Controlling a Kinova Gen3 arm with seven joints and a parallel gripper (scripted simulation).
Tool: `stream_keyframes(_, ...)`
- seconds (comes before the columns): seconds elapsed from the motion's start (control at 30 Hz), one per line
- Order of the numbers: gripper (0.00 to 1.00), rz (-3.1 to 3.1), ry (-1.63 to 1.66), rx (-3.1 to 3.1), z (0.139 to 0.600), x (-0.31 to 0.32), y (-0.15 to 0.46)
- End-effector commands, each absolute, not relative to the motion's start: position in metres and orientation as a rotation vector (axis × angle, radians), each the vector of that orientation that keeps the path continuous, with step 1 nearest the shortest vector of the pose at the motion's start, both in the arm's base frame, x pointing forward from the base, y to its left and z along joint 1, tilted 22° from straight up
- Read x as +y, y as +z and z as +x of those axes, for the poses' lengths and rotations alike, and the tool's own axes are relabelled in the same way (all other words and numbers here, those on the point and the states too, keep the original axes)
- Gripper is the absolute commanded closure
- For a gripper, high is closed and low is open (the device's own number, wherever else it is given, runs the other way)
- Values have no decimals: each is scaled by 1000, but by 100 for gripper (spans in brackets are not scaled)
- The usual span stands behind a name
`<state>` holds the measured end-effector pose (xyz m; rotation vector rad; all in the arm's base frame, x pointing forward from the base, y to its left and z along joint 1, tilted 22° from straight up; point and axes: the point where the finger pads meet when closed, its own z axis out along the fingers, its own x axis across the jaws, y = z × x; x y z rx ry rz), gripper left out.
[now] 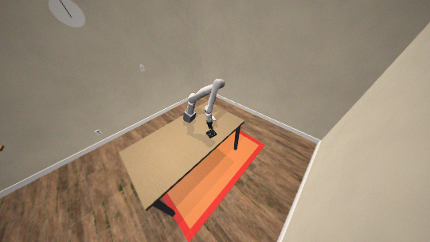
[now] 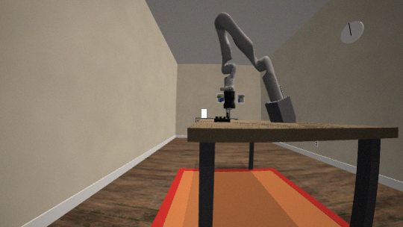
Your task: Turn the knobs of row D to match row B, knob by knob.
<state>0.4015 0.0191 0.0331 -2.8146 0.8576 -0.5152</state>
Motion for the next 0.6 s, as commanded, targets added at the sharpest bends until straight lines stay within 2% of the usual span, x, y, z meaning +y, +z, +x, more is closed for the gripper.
stream_keyframes(0.0, 70, -2842, -528, 768, 403, 22, 33)
stream_keyframes(0.57, 70, -2926, -551, 523, 403, 22, 33)
